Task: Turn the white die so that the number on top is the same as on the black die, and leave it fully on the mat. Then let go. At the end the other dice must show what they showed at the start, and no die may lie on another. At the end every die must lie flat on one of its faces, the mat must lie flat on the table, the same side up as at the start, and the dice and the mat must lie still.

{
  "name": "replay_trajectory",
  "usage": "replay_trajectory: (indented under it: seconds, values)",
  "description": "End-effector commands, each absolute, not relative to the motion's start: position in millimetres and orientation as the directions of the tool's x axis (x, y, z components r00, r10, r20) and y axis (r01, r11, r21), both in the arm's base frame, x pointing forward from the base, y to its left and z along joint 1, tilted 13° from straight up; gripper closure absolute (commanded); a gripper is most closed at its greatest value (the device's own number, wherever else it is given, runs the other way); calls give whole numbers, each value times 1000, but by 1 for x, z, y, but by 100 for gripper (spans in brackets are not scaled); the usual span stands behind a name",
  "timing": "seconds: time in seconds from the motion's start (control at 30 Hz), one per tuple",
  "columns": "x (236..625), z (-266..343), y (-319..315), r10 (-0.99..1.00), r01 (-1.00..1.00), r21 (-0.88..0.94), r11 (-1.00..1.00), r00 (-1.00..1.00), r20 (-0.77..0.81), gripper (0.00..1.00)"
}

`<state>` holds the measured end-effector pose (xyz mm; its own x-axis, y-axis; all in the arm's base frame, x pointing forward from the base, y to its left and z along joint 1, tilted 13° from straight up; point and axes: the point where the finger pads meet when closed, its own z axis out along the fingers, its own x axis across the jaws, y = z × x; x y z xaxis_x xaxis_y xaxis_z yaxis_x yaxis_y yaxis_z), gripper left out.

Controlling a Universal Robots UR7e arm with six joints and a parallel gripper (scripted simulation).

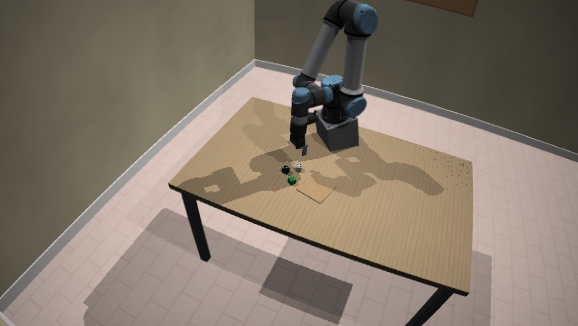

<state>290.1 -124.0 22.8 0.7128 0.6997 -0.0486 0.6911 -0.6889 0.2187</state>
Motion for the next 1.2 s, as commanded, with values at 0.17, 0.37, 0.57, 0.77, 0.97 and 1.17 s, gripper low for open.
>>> replay_trajectory:
  seconds: [0.17,0.37,0.57,0.77,0.97,1.17]
  values:
    - [291,14,-126,872,870,199,-452,477,-106,0]
    - [292,9,-128,940,942,176,-284,310,-141,0]
    - [293,5,-129,973,979,153,-137,162,-166,0]
    - [295,1,-130,982,992,127,4,20,-186,0]
    - [297,-2,-131,975,988,105,116,-93,-200,0]
    - [298,-3,-132,967,981,94,171,-149,-205,0]
